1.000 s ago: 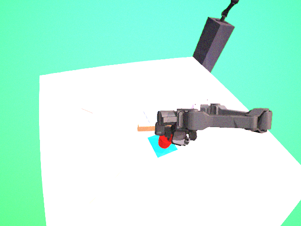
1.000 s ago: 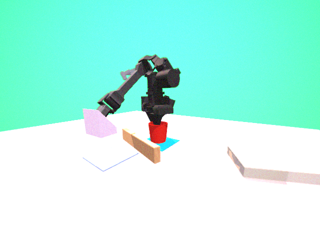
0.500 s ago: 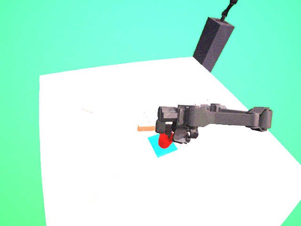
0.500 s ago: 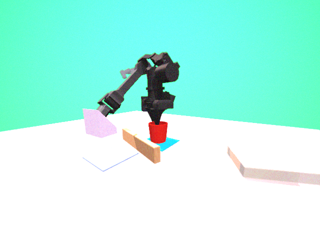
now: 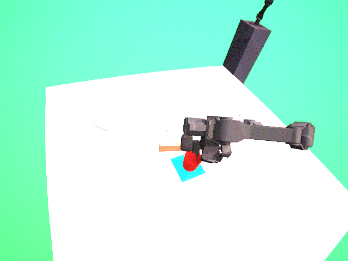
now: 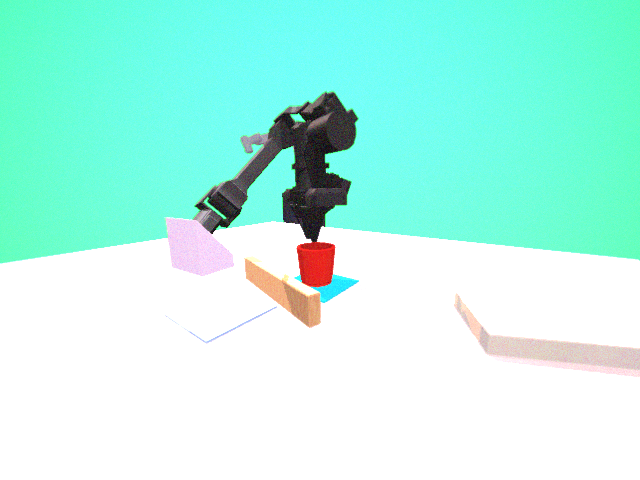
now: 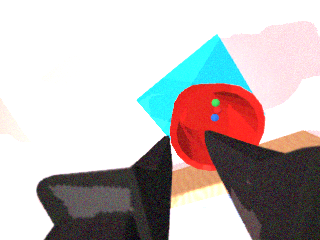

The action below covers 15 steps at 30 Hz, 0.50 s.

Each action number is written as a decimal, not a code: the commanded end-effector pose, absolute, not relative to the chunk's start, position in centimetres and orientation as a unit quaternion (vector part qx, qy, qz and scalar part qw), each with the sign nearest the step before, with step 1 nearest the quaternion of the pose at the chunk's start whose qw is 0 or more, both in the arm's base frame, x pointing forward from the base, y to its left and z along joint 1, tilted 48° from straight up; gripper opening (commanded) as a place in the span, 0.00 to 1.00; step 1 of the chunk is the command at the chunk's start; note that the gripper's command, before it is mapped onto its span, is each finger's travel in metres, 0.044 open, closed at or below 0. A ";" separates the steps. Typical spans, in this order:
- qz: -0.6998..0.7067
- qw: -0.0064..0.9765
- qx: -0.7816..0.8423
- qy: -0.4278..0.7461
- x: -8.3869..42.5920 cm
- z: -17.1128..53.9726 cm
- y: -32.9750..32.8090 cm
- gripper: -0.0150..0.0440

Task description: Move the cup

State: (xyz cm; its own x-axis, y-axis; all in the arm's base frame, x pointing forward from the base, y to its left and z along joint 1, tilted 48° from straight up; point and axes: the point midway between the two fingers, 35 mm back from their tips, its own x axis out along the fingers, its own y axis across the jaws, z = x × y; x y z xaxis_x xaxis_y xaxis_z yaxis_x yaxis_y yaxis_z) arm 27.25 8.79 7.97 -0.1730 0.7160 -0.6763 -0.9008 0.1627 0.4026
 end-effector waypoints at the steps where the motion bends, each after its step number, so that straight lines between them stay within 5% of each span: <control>1: 0.638 0.633 -0.111 0.424 27.4 8.3 8.4 0.47; 8: 0.639 0.633 -0.111 0.424 27.5 8.9 7.8 0.47; 15: 0.638 0.634 -0.108 0.424 27.4 8.6 8.1 0.78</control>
State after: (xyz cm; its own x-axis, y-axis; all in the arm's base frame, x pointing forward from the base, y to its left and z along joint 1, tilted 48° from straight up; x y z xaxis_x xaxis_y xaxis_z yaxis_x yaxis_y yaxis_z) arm 27.41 8.05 8.68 -0.1741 0.7168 -0.6752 -0.9007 0.1613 0.4034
